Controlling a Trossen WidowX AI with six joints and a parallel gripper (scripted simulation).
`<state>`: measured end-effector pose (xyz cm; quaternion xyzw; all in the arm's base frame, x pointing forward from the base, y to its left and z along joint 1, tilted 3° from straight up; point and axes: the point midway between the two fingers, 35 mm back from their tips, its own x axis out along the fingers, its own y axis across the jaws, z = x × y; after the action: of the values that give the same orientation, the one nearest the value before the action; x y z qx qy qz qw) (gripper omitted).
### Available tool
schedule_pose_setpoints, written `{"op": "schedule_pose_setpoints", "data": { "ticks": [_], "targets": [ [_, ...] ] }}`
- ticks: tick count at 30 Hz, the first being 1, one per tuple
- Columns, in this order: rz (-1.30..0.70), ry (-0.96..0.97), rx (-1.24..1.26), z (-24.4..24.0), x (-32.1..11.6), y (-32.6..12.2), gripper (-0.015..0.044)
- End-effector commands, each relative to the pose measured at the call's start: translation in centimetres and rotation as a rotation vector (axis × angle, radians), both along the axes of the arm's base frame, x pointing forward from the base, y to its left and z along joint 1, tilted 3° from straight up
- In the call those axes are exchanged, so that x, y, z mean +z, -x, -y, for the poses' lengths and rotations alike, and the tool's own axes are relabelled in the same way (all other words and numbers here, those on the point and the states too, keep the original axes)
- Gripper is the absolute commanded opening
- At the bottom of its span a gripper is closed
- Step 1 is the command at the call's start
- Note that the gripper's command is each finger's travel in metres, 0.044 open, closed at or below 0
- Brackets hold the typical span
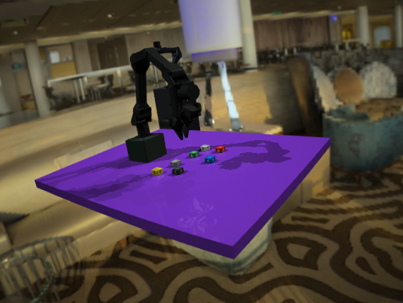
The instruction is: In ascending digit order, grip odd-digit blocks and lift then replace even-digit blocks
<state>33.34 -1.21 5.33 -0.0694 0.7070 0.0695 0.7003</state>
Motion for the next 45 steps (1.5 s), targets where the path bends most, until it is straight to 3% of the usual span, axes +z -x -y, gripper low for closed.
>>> {"op": "schedule_pose_setpoints", "data": {
  "ticks": [1,4,10,15,42,45],
  "targets": [
    [-0.005,0.004,0.003,4.5,-0.1,-0.3,0.012],
    [-0.005,0.004,0.003,4.5,-0.1,-0.3,0.012],
    [-0.005,0.004,0.003,4.5,-7.9,-0.2,0.0278],
    [-0.005,0.004,0.003,4.5,-8.2,-0.2,0.04],
    [-0.005,0.004,0.003,4.5,-11.8,-0.1,0.04],
    [-0.005,0.004,0.003,4.5,-11.8,-0.1,0.0321]
  ]
}}
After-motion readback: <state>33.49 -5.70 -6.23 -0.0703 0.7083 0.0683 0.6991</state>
